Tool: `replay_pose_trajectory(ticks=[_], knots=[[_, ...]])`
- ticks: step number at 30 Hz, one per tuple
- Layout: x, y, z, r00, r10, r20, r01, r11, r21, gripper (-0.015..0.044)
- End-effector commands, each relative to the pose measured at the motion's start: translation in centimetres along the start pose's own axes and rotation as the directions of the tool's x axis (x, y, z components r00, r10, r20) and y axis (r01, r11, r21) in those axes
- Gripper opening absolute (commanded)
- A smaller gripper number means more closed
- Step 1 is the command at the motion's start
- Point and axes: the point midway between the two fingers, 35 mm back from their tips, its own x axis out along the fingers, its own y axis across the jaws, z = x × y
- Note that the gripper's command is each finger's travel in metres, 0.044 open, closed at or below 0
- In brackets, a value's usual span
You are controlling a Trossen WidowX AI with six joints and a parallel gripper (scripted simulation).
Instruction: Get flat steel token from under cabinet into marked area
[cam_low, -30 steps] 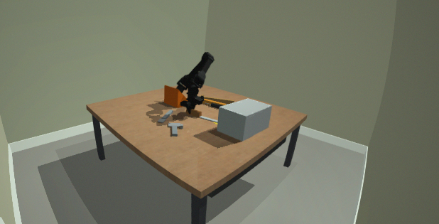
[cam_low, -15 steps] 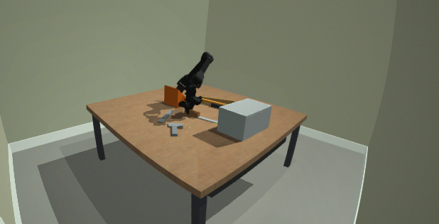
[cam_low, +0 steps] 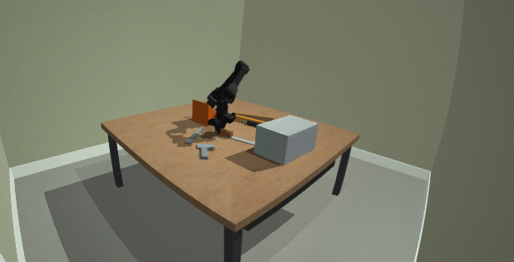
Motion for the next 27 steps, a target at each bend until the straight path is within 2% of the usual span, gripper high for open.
replay_pose_trajectory(ticks=[1, 4, 7, 21, 26, 27], knots=[[0.0, 0.0, 0.0, 1.0, 0.0, 0.0, 0.0, 1.0, 0.0, 0.02], [0.0, 0.0, 0.01, 1.0, 0.0, 0.0, 0.0, 1.0, 0.0, 0.02], [0.0, 0.0, 0.0, 1.0, -0.006, 0.002, 0.006, 1.0, 0.0, 0.027], [0.34, 0.05, -0.1, 1.0, -0.005, 0.002, 0.005, 1.0, -0.001, 0.027], [0.14, 0.01, 0.01, 1.0, -0.006, 0.002, 0.006, 1.0, -0.007, 0.0139], [0.14, 0.01, 0.01, 1.0, -0.006, 0.002, 0.006, 1.0, -0.007, 0.0132]])
